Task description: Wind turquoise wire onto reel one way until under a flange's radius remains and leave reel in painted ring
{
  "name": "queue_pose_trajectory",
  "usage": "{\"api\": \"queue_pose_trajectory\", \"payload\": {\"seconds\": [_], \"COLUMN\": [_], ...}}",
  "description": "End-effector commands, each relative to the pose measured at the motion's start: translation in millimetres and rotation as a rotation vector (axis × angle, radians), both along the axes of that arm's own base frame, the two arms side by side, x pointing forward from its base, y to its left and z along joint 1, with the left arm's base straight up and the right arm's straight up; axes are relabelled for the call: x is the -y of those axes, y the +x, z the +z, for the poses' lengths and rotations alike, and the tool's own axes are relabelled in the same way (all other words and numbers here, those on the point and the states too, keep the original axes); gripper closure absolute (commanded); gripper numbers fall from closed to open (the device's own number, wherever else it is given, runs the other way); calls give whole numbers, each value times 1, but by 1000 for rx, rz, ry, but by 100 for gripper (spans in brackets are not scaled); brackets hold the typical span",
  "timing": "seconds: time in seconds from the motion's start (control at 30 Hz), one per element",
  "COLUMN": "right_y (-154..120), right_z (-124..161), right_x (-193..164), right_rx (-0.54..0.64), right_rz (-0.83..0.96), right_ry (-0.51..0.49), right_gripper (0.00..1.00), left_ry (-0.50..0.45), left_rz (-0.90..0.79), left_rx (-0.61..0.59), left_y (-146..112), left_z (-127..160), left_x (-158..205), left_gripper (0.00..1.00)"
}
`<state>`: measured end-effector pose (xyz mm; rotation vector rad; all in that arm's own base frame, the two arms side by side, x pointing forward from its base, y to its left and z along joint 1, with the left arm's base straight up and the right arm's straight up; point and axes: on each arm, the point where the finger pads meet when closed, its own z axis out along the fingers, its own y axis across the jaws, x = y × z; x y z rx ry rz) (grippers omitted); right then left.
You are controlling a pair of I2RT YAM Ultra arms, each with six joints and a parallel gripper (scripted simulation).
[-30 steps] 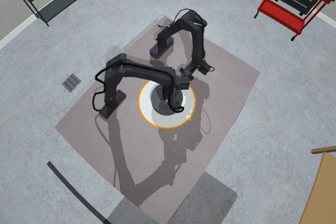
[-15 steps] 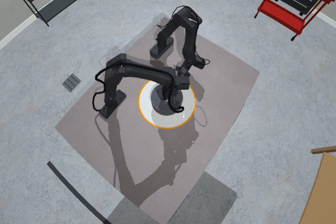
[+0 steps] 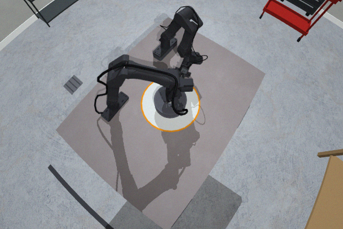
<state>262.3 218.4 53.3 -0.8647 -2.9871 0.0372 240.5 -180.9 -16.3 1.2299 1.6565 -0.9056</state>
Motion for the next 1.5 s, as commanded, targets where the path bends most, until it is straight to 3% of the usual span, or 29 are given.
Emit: {"api": "queue_pose_trajectory", "payload": {"seconds": [0.0,1.47], "right_y": [8,8], "right_z": [14,14], "right_x": [-1,-1], "right_rx": [37,37], "right_rz": [-1,-1], "right_ry": [14,14], "right_gripper": [48,48], "left_ry": [-20,-18], "left_rz": [70,91], "left_rx": [30,24], "left_y": [0,-20], "left_z": [2,-8], "left_x": [4,8], "left_gripper": [100,100]}}
